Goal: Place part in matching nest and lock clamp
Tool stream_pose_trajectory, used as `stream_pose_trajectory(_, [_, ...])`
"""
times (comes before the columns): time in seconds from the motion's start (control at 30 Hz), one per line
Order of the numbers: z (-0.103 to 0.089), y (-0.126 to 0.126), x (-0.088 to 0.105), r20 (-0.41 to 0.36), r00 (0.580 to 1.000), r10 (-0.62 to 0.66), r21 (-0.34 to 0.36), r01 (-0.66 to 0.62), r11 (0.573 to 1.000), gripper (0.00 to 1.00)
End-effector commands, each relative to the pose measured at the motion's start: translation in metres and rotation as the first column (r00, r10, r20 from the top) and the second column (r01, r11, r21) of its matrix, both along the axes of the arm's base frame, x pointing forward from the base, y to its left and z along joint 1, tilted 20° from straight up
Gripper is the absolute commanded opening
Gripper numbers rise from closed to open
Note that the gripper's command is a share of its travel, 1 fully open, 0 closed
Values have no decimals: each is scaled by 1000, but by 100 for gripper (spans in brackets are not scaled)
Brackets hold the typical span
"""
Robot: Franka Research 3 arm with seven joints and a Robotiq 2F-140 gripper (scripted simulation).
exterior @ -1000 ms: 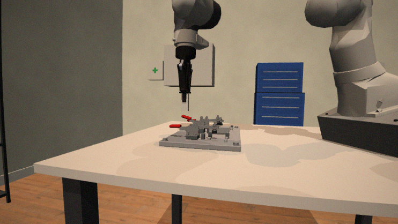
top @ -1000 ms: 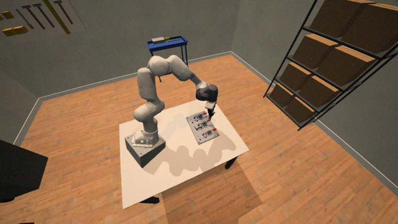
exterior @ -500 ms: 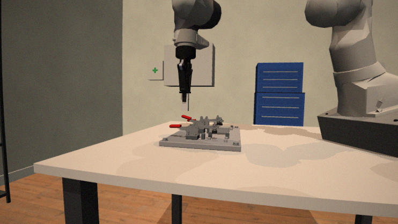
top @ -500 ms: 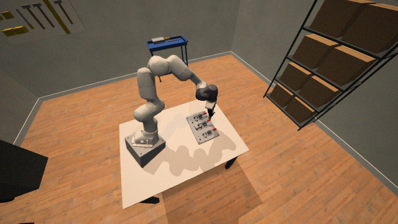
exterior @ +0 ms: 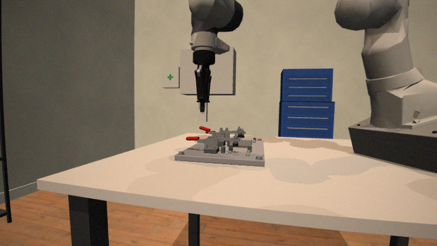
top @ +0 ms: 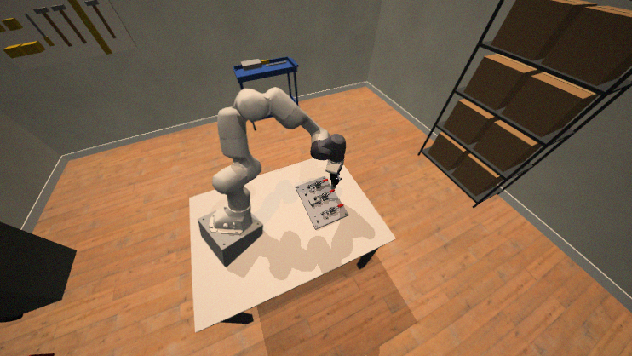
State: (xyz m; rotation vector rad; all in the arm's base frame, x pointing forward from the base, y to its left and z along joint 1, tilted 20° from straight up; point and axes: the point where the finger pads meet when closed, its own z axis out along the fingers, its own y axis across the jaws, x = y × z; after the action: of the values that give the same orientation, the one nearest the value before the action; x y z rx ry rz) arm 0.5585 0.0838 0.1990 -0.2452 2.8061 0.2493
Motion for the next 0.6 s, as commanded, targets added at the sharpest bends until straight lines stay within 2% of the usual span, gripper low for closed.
stream_pose_trajectory(0.0, [-1, 0, -2, -3, 1000, 6, 0, -6, 1000, 0])
stream_pose_trajectory(0.57, [1, 0, -2, -3, 1000, 6, 0, -6, 1000, 0])
